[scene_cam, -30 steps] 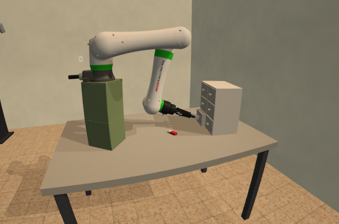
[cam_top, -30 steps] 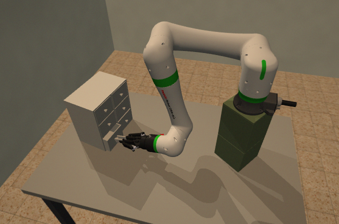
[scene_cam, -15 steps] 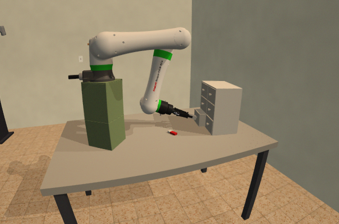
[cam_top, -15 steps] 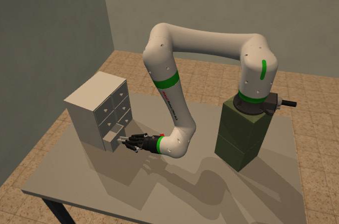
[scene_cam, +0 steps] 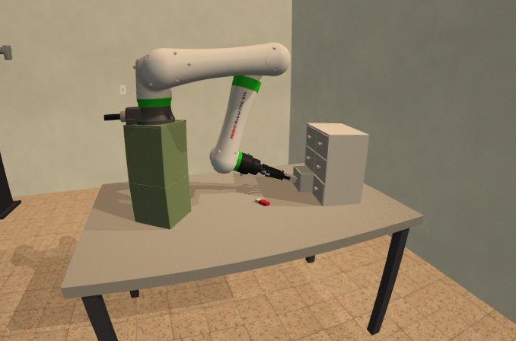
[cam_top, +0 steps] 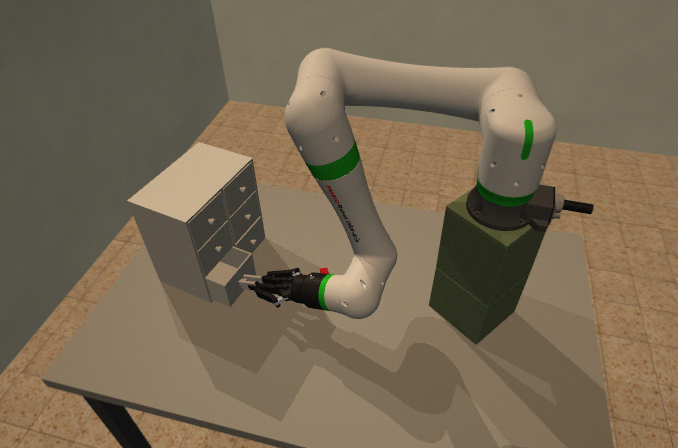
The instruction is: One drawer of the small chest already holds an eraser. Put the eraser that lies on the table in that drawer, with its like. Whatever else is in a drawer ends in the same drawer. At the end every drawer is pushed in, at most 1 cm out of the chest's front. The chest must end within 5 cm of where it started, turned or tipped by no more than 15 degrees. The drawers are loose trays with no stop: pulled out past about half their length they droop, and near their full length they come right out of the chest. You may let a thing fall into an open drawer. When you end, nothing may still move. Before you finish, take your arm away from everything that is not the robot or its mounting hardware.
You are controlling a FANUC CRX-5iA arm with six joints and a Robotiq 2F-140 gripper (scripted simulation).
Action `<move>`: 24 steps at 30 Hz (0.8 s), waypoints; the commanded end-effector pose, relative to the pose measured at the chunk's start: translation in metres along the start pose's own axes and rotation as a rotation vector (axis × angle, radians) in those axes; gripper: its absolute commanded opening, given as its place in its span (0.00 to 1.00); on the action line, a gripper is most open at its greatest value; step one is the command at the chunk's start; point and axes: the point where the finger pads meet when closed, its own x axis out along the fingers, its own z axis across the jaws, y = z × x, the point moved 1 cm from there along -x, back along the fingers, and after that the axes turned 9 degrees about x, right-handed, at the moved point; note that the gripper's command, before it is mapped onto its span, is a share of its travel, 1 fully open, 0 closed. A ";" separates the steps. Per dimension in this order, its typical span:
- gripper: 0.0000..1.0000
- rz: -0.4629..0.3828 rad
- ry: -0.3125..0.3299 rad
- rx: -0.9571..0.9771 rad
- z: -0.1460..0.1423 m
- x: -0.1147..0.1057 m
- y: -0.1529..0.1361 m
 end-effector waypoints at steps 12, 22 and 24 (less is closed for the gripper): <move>0.08 0.000 0.000 0.000 0.000 -0.005 -0.002; 0.08 0.000 0.000 0.000 0.000 -0.006 -0.002; 0.08 0.000 0.000 0.000 0.000 -0.006 -0.002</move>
